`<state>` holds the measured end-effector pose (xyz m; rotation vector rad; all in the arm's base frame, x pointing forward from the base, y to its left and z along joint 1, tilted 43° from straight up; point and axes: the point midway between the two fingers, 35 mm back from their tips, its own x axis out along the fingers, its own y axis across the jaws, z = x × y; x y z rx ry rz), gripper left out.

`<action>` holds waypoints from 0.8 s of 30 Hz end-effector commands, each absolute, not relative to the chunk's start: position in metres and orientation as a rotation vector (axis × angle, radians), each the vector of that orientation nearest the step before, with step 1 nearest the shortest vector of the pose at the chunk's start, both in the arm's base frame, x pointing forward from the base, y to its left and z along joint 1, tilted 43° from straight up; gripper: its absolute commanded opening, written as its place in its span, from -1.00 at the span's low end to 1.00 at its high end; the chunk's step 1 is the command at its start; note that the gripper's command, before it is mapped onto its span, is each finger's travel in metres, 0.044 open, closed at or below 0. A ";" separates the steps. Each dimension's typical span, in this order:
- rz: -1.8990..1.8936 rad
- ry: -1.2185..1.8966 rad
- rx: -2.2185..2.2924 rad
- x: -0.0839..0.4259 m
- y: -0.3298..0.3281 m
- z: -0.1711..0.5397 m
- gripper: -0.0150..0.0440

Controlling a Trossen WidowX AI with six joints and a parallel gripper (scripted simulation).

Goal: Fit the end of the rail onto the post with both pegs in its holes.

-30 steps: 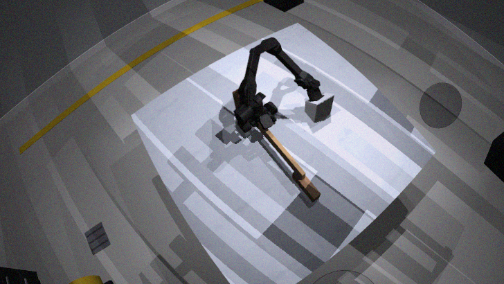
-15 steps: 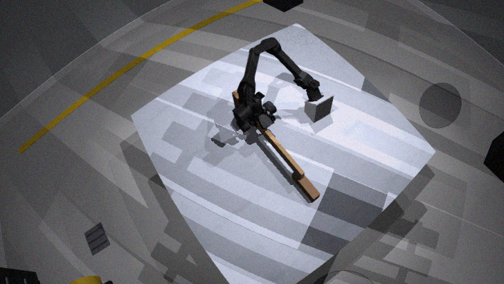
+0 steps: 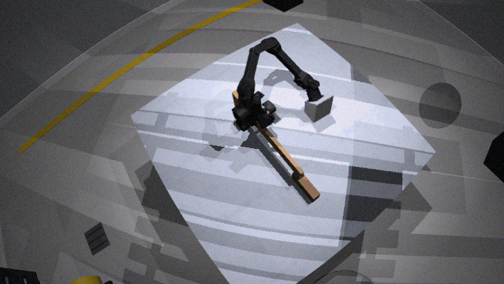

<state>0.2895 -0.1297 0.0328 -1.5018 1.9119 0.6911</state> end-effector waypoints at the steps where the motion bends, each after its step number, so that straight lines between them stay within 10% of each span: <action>1: 0.694 1.905 -1.511 0.290 -0.129 0.036 -0.49; 18: 0.694 1.905 -1.512 0.290 -0.133 0.040 -0.49; 24: 0.692 1.911 -1.503 0.289 -0.133 0.036 0.04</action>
